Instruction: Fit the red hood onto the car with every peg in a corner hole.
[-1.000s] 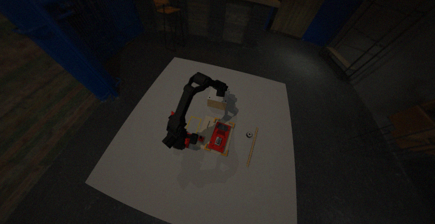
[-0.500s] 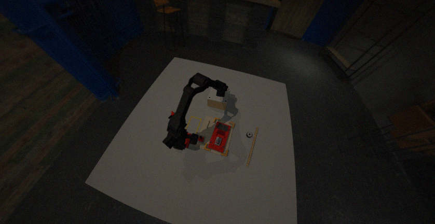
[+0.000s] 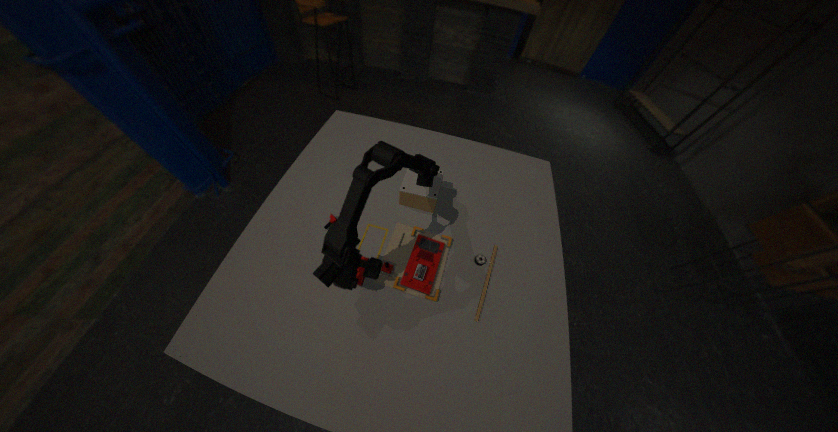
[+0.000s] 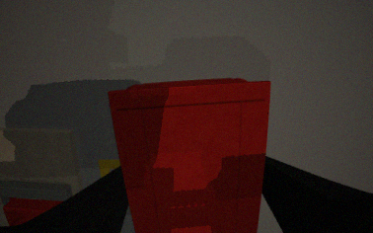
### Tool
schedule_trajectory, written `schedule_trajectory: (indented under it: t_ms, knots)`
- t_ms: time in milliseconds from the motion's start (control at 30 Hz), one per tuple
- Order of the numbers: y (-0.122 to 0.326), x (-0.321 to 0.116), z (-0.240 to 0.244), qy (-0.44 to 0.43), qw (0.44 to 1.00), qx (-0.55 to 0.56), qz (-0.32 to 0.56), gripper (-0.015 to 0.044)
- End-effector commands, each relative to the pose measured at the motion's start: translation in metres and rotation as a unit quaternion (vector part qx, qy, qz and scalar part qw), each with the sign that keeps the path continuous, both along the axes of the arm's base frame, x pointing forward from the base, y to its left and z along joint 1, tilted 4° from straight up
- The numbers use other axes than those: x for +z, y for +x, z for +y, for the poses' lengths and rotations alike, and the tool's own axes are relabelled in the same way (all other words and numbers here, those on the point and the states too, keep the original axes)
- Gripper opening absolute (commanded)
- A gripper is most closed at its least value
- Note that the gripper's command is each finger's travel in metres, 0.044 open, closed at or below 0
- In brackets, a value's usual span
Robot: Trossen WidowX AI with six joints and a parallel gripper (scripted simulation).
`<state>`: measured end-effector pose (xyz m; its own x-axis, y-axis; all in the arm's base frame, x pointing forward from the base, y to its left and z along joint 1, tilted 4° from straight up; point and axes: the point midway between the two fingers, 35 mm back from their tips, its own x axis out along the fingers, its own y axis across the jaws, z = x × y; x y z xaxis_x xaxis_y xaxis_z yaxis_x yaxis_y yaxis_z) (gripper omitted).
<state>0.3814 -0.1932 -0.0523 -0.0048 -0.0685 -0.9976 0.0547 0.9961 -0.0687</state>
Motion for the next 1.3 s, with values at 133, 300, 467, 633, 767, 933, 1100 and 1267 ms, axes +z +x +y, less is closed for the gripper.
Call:
schedule_trajectory:
  t_ms: [133,300,467,633,767,933,1100,1267]
  knots:
    - [0.0,0.0,0.0,0.0,1.0,0.0,0.0,0.0275]
    - [0.0,0.003,0.0,0.0,1.0,0.0,0.0,0.0144]
    - [0.0,0.011,0.001,0.0,1.0,0.0,0.0,0.0012]
    - [0.0,0.022,0.001,0.0,1.0,0.0,0.0,0.0]
    - [0.0,0.034,0.002,0.0,1.0,0.0,0.0,0.0]
    - [0.001,0.05,0.003,0.0,1.0,0.0,0.0,0.0]
    - [0.001,0.066,0.005,0.0,1.0,0.0,0.0,0.0]
    - [0.001,0.08,0.005,0.0,1.0,0.0,0.0,0.0]
